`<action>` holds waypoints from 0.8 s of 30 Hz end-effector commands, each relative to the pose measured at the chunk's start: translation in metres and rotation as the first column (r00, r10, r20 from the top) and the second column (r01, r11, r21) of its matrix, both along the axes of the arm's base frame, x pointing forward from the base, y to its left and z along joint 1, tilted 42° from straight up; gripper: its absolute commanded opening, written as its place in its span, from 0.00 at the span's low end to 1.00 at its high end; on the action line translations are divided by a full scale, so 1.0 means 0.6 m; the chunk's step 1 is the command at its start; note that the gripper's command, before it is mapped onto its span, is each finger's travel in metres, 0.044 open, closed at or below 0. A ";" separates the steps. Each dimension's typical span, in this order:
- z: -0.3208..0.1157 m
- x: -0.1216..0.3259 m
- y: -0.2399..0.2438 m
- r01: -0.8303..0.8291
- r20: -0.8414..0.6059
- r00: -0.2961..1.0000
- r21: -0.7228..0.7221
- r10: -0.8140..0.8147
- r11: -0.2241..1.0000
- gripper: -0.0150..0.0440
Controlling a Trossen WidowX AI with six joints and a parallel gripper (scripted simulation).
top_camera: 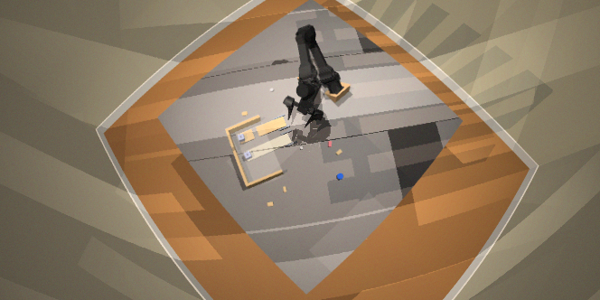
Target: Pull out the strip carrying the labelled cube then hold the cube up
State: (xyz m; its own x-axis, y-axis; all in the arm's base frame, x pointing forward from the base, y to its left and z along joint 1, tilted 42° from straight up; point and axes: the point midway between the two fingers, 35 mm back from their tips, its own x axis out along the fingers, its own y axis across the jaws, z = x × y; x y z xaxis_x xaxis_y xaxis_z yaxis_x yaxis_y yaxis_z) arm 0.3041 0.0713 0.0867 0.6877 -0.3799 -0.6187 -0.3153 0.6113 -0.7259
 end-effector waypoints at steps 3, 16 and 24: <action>0.092 0.021 -0.006 0.235 0.348 0.891 0.193 -0.291 0.953 0.93; 0.092 0.021 -0.006 0.235 0.348 0.891 0.193 -0.291 0.953 0.93; 0.086 0.037 -0.008 0.276 0.308 0.893 0.201 -0.328 0.940 0.80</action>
State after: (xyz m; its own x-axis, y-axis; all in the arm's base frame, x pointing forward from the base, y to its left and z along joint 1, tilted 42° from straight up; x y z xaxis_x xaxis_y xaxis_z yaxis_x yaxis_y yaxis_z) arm 0.3184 0.0670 0.1405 0.7526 -0.5123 -0.4138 0.1396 0.7381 -0.6601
